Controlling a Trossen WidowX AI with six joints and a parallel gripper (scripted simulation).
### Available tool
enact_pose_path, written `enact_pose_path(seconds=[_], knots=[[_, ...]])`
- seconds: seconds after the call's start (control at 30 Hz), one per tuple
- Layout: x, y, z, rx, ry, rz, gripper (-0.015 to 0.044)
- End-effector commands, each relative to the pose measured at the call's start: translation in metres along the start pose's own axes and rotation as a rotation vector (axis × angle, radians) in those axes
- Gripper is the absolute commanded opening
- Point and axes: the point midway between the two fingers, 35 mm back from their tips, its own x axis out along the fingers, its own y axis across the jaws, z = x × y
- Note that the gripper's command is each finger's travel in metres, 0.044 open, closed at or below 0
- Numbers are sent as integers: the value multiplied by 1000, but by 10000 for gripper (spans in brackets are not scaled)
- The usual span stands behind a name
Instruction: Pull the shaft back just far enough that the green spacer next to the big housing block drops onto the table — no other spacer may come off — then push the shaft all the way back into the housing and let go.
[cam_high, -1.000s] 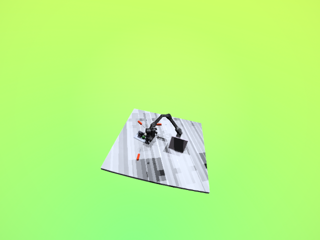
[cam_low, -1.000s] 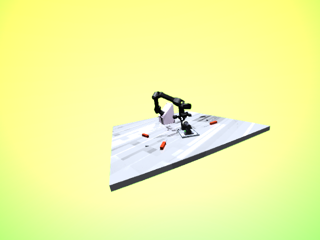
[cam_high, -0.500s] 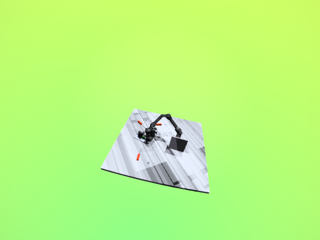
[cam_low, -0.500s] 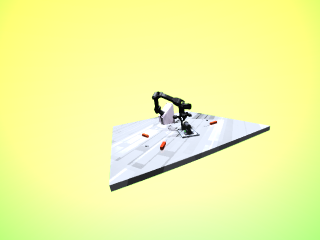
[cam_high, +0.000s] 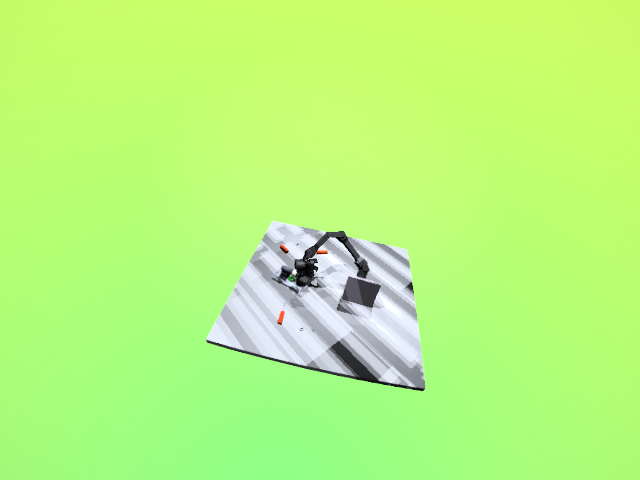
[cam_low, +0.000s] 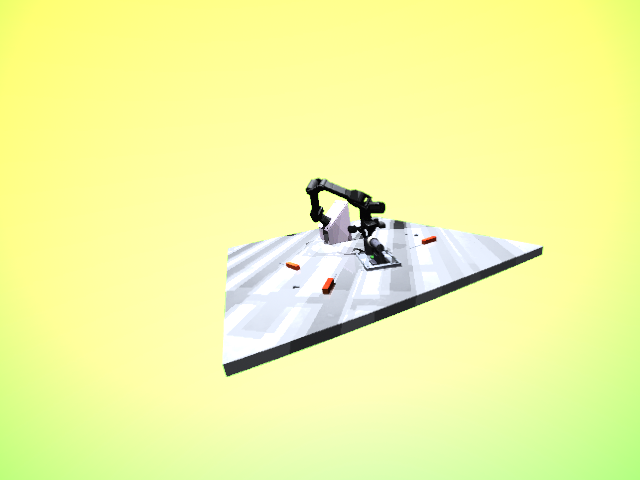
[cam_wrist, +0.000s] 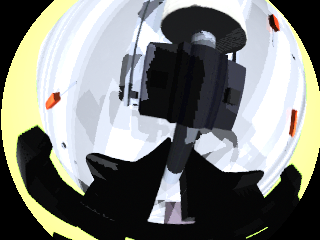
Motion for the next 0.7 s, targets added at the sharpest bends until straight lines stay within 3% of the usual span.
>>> enact_pose_path(seconds=[0.0,0.67], knots=[[-1,0,4,3,-9,0,0],[-1,0,10,3,-9,0,0]])
